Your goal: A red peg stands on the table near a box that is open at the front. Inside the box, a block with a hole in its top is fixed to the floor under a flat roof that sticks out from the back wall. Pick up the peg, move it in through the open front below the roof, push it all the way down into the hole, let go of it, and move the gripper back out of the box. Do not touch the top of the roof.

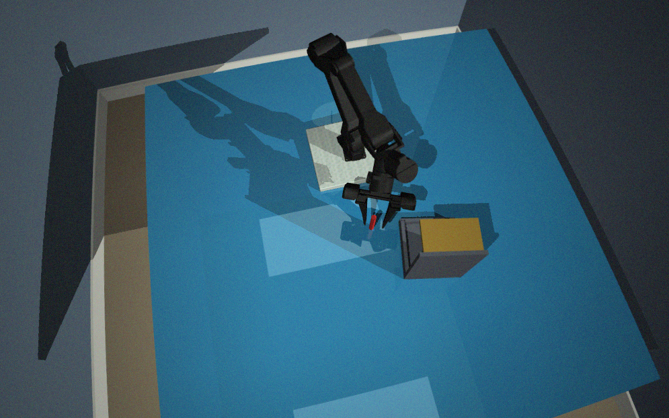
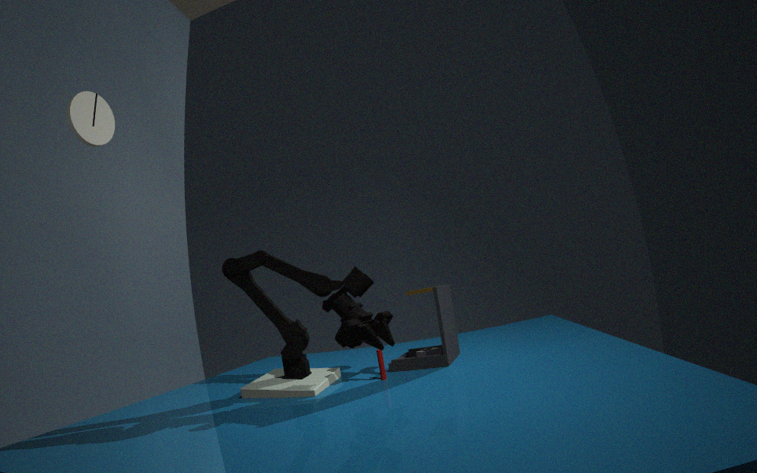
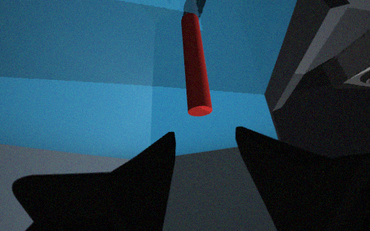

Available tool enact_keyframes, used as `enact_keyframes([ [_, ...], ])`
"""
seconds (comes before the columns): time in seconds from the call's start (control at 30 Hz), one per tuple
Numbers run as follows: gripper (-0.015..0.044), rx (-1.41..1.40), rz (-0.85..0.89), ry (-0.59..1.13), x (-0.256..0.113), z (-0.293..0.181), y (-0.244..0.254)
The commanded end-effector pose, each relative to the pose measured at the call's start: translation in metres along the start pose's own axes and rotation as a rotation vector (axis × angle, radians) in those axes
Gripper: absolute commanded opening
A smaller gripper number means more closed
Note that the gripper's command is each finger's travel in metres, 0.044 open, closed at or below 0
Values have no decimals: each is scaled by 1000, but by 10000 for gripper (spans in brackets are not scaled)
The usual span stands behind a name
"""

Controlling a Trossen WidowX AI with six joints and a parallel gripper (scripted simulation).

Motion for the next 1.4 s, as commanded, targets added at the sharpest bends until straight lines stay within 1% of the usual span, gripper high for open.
enact_keyframes([
  [0.0,220,-7,2,-5,6,6,1],
  [0.87,220,-7,3,-6,27,32,10],
  [1.1,36,-2,5,0,26,30,9],
  [1.27,3,-2,5,0,26,30,9],
  [1.37,0,-2,5,0,26,30,9],
])
Point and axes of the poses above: the point midway between the two fingers, 35 mm back from their tips, its own x axis out along the fingers, its own y axis across the jaws, z = x × y, the point moved 9 cm from there along -x, back along the fingers, and after that the axes turned 11 degrees about x, right-handed, at the moved point
